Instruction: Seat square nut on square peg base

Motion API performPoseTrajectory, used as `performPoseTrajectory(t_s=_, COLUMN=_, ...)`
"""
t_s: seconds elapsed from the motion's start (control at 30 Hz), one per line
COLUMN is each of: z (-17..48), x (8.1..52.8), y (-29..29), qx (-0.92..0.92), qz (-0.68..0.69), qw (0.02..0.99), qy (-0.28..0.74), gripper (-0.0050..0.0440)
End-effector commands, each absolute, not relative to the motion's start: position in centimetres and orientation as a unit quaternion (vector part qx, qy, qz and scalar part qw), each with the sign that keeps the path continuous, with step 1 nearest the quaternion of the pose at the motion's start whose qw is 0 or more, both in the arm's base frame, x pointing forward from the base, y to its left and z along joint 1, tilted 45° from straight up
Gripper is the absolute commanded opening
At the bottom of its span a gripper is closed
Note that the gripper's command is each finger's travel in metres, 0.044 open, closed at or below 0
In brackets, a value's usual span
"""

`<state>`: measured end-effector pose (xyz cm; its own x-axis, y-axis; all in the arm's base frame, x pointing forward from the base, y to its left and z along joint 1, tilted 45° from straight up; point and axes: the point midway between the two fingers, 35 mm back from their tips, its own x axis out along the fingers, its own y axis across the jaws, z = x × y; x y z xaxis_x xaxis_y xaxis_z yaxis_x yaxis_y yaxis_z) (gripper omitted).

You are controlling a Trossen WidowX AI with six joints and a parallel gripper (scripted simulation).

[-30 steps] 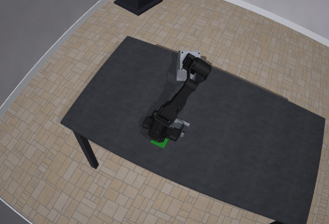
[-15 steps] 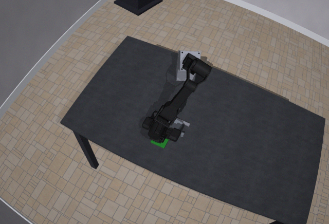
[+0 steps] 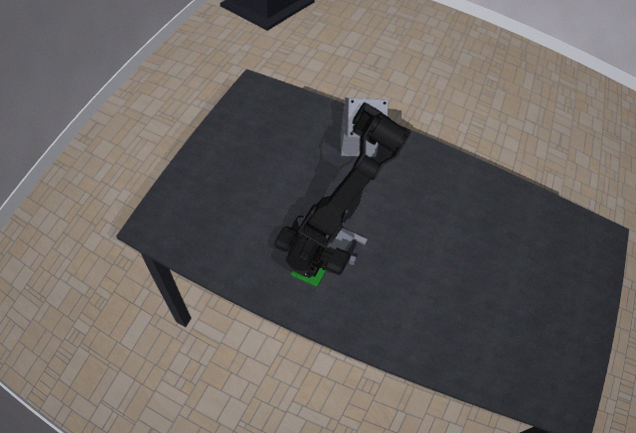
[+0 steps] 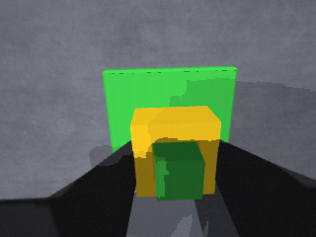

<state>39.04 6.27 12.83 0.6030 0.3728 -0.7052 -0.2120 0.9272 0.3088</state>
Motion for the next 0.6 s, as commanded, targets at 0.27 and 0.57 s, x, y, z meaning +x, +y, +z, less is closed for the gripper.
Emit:
performPoseTrajectory(t_s=0.27, z=13.35, x=39.33, y=6.33, qx=0.096, qz=0.163, qw=0.894, qy=0.405, gripper=-0.0050)
performPoseTrajectory(t_s=0.57, z=13.13, x=39.52, y=6.44, qx=0.096, qz=0.163, qw=0.894, qy=0.405, gripper=-0.0050)
